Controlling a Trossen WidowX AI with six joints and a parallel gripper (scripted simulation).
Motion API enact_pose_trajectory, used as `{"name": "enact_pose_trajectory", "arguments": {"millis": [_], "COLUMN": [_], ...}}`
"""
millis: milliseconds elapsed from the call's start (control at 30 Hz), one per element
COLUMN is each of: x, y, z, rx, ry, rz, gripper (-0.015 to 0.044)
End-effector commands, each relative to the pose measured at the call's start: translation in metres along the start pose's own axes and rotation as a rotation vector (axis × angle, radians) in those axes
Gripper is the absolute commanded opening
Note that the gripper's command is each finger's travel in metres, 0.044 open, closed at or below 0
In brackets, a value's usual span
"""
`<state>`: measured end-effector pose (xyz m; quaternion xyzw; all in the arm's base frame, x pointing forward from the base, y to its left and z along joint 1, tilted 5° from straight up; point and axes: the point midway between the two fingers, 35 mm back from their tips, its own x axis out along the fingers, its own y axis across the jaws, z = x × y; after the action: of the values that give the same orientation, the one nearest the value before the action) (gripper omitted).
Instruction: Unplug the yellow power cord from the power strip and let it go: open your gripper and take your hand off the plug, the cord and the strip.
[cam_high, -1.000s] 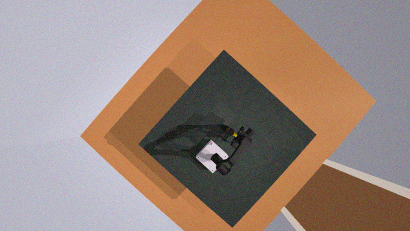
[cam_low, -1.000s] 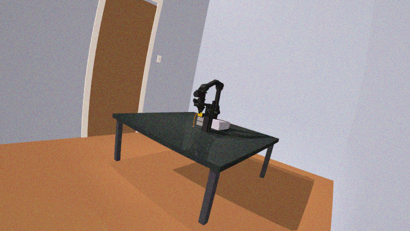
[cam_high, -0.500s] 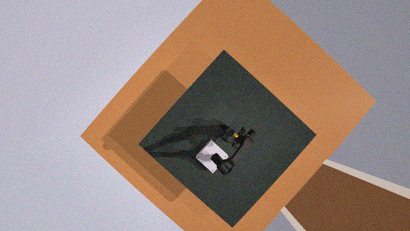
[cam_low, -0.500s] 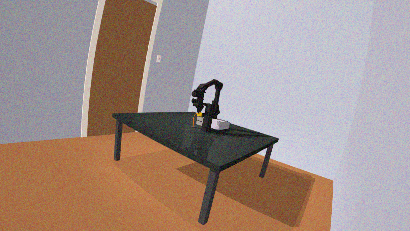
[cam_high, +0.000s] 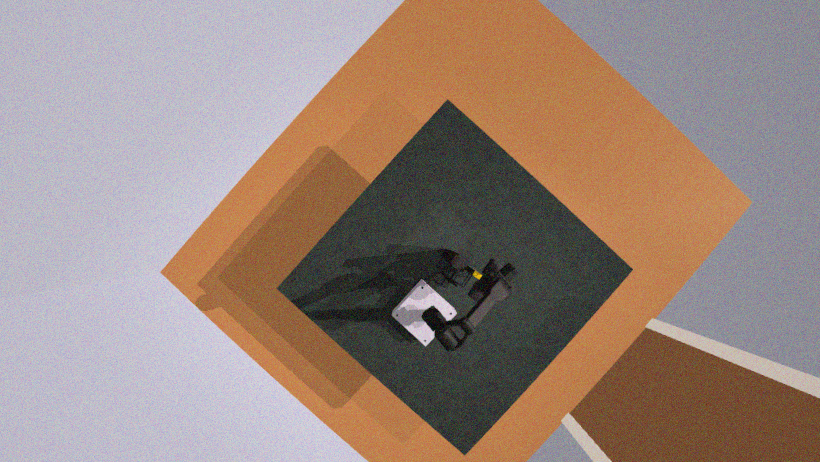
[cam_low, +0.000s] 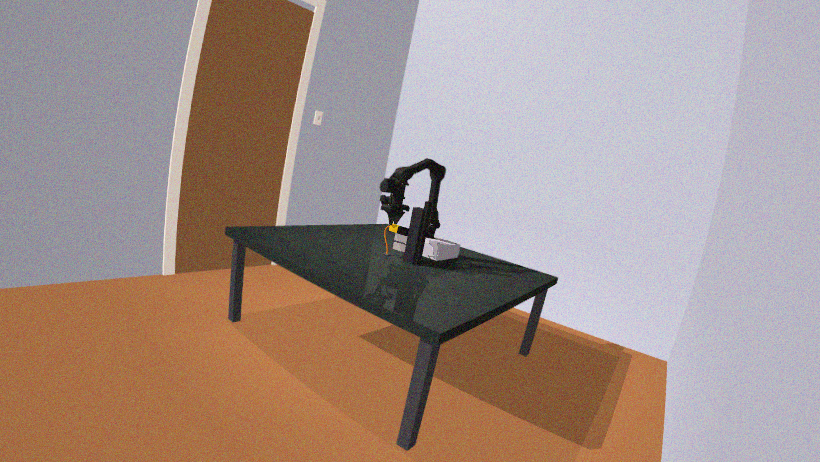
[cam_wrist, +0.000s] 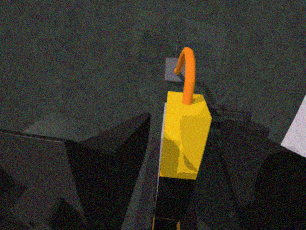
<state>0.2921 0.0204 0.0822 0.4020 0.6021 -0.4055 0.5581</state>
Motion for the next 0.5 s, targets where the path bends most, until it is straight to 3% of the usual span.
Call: {"name": "enact_pose_trajectory", "arguments": {"millis": [0, 200, 300, 467], "x": [-0.001, -0.008, -0.013, -0.013], "y": [0.000, 0.002, 0.000, 0.000], "z": [0.000, 0.030, 0.058, 0.060], "rx": [0.004, 0.004, 0.004, 0.004], "ry": [0.000, -0.003, -0.005, -0.005], "rz": [0.006, 0.007, 0.006, 0.006], "gripper": [0.0289, 0.0440, 0.0440, 0.0440]}}
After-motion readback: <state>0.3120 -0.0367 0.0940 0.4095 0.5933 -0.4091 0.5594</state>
